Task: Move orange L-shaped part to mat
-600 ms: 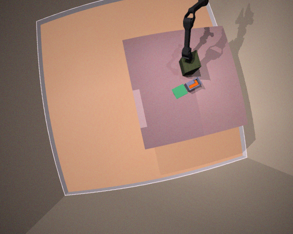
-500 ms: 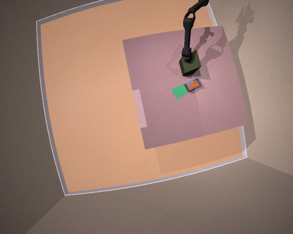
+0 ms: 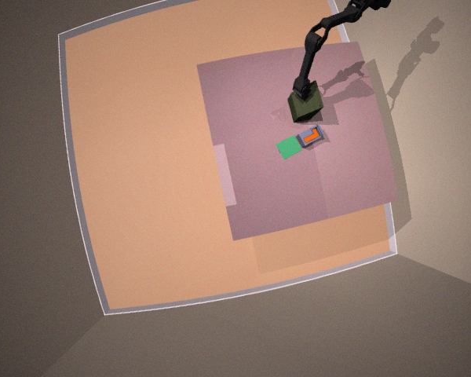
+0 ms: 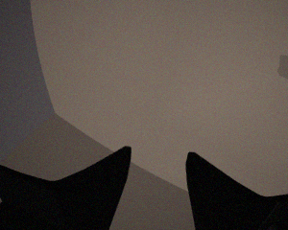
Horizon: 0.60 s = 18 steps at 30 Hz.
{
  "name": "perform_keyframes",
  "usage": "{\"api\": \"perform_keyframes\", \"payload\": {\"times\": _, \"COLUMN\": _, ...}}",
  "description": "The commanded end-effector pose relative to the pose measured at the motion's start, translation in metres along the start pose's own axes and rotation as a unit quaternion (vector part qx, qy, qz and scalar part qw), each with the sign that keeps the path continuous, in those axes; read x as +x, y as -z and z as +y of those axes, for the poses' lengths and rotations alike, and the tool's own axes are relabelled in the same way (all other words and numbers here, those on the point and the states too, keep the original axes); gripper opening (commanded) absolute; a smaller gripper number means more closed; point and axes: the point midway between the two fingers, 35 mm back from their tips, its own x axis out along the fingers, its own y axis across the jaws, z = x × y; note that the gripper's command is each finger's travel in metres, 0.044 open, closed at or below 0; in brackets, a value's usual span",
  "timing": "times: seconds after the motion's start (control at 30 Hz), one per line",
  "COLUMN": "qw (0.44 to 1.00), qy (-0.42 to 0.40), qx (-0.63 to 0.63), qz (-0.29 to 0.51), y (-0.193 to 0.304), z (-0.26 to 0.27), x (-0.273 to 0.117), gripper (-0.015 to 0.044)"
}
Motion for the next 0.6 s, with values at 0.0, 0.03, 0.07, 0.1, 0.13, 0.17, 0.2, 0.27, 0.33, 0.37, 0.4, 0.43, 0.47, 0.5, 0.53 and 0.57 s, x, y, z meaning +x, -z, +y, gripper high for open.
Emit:
{"api": "perform_keyframes", "payload": {"times": 0.0, "qw": 0.996, "qy": 0.056, "qx": -0.032, "qz": -0.065, "y": -0.071, "z": -0.024, "x": -0.012, "gripper": 0.018}}
{"api": "perform_keyframes", "payload": {"times": 0.03, "qw": 0.993, "qy": 0.072, "qx": -0.042, "qz": -0.08, "y": -0.089, "z": -0.031, "x": -0.017, "gripper": 0.018}}
{"api": "perform_keyframes", "payload": {"times": 0.07, "qw": 0.99, "qy": 0.089, "qx": -0.046, "qz": -0.097, "y": -0.108, "z": -0.038, "x": -0.022, "gripper": 0.018}}
{"api": "perform_keyframes", "payload": {"times": 0.1, "qw": 0.987, "qy": 0.105, "qx": -0.047, "qz": -0.114, "y": -0.127, "z": -0.044, "x": -0.029, "gripper": 0.018}}
{"api": "perform_keyframes", "payload": {"times": 0.13, "qw": 0.982, "qy": 0.123, "qx": -0.051, "qz": -0.131, "y": -0.146, "z": -0.052, "x": -0.036, "gripper": 0.018}}
{"api": "perform_keyframes", "payload": {"times": 0.17, "qw": 0.977, "qy": 0.142, "qx": -0.055, "qz": -0.147, "y": -0.164, "z": -0.06, "x": -0.044, "gripper": 0.018}}
{"api": "perform_keyframes", "payload": {"times": 0.2, "qw": 0.972, "qy": 0.162, "qx": -0.058, "qz": -0.163, "y": -0.182, "z": -0.068, "x": -0.053, "gripper": 0.018}}
{"api": "perform_keyframes", "payload": {"times": 0.27, "qw": 0.958, "qy": 0.204, "qx": -0.06, "qz": -0.191, "y": -0.216, "z": -0.085, "x": -0.073, "gripper": 0.018}}
{"api": "perform_keyframes", "payload": {"times": 0.33, "qw": 0.944, "qy": 0.247, "qx": -0.064, "qz": -0.211, "y": -0.247, "z": -0.103, "x": -0.097, "gripper": 0.018}}
{"api": "perform_keyframes", "payload": {"times": 0.37, "qw": 0.935, "qy": 0.268, "qx": -0.065, "qz": -0.223, "y": -0.262, "z": -0.111, "x": -0.11, "gripper": 0.018}}
{"api": "perform_keyframes", "payload": {"times": 0.4, "qw": 0.926, "qy": 0.29, "qx": -0.067, "qz": -0.234, "y": -0.276, "z": -0.12, "x": -0.123, "gripper": 0.018}}
{"api": "perform_keyframes", "payload": {"times": 0.43, "qw": 0.916, "qy": 0.312, "qx": -0.068, "qz": -0.243, "y": -0.29, "z": -0.129, "x": -0.138, "gripper": 0.018}}
{"api": "perform_keyframes", "payload": {"times": 0.47, "qw": 0.906, "qy": 0.335, "qx": -0.068, "qz": -0.252, "y": -0.303, "z": -0.138, "x": -0.152, "gripper": 0.018}}
{"api": "perform_keyframes", "payload": {"times": 0.5, "qw": 0.895, "qy": 0.357, "qx": -0.067, "qz": -0.26, "y": -0.315, "z": -0.147, "x": -0.168, "gripper": 0.018}}
{"api": "perform_keyframes", "payload": {"times": 0.53, "qw": 0.888, "qy": 0.368, "qx": -0.045, "qz": -0.271, "y": -0.321, "z": -0.154, "x": -0.179, "gripper": 0.018}}
{"api": "perform_keyframes", "payload": {"times": 0.57, "qw": 0.879, "qy": 0.385, "qx": -0.036, "qz": -0.279, "y": -0.33, "z": -0.163, "x": -0.193, "gripper": 0.018}}
